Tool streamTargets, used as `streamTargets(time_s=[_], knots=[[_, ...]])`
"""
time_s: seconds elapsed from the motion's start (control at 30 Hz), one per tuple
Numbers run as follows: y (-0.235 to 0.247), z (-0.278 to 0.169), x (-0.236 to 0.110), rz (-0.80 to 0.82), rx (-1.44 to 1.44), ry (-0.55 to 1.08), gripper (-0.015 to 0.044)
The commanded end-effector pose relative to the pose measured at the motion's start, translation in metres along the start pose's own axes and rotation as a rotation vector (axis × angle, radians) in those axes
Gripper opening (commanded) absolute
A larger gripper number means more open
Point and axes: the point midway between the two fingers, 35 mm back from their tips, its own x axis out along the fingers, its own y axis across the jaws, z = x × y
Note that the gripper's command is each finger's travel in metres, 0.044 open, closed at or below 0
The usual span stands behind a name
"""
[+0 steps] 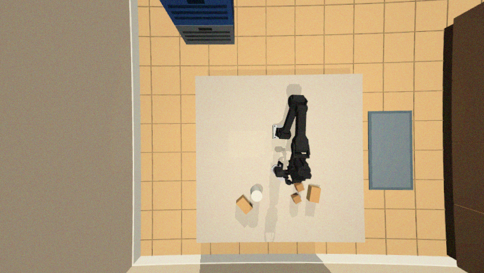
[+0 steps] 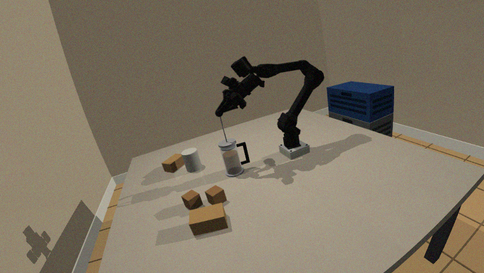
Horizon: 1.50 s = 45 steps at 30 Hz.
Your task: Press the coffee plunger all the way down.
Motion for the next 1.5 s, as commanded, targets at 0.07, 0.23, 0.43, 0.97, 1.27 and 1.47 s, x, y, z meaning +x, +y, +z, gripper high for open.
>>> streamTargets(time_s=[0.07,0.23,0.43,0.97,1.27,1.47], knots=[[0.0,-0.018,0.01,0.0,-0.003,0.029,0.0127],[0.0,-0.025,0.014,0.0,-0.003,0.028,0.0127],[0.0,-0.032,0.02,0.0,-0.003,0.028,0.0127],[0.0,-0.054,0.036,0.0,-0.003,0.028,0.0127],[0.0,-0.066,0.045,0.0,-0.003,0.028,0.0127],[0.0,-0.074,0.05,0.0,-0.003,0.027,0.0127]])
